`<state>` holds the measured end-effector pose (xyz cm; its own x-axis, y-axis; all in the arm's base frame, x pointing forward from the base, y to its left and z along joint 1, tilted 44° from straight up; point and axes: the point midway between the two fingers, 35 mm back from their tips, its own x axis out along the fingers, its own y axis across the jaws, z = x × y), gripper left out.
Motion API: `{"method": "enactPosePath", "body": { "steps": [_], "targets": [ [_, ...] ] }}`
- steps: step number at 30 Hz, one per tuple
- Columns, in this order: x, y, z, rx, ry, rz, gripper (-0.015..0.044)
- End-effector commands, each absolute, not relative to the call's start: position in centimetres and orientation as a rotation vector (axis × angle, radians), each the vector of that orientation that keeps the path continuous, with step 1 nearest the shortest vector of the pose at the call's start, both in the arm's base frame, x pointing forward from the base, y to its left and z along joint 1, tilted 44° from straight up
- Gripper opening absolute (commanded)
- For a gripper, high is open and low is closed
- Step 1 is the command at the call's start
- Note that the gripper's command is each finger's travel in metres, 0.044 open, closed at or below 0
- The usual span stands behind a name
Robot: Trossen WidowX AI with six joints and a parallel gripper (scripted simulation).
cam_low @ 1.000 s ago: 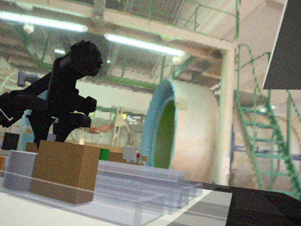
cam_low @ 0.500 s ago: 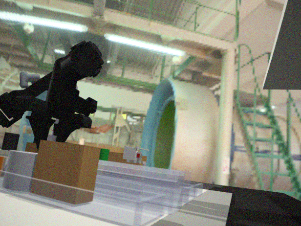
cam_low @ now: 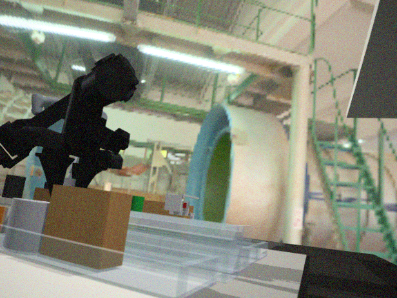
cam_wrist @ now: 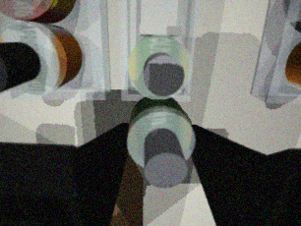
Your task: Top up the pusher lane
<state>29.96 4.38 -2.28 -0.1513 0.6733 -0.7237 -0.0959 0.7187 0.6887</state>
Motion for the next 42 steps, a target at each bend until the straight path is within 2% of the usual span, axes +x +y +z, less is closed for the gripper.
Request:
{"method": "enactPosePath", "body": {
  "steps": [1,42],
  "targets": [
    [31.0,4.5,-2.1,0.471,1.563,0.722,0.0000],
    [32.7,4.8,-2.0,0.471,1.563,0.722,0.0000]
  ]
}}
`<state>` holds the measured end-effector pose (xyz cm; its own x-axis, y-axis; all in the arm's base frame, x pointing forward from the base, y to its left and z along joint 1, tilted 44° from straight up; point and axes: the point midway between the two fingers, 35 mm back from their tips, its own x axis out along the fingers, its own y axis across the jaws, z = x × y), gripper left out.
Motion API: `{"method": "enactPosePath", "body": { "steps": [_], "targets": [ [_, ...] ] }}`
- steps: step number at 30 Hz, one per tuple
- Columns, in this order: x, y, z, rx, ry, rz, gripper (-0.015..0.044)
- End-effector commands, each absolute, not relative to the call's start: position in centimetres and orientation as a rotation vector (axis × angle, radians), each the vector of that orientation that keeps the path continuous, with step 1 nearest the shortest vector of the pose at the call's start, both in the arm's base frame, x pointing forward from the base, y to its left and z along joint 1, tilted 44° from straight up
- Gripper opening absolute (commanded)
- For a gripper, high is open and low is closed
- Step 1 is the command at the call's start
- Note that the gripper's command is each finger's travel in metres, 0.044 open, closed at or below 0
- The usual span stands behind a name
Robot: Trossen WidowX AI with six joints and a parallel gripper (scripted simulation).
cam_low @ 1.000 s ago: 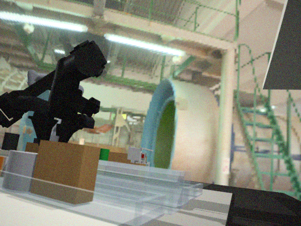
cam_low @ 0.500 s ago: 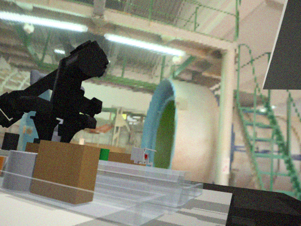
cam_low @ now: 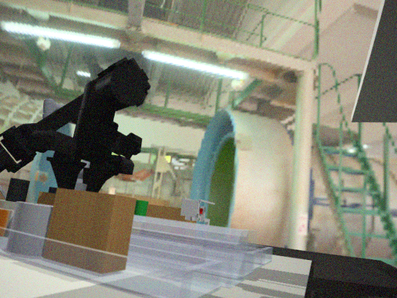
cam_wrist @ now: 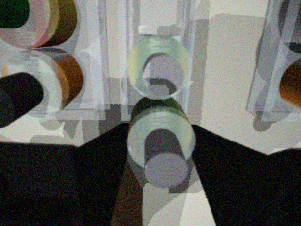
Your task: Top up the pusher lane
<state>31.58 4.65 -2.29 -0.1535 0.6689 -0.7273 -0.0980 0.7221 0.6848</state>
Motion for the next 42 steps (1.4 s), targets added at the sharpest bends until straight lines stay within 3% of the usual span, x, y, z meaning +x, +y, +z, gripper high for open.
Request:
{"method": "enactPosePath", "body": {
  "steps": [1,42],
  "targets": [
    [32.7,4.8,-1.9,0.471,1.563,0.722,0.0000],
    [34.2,4.9,-1.4,0.471,1.562,0.723,0.0000]
  ]
}}
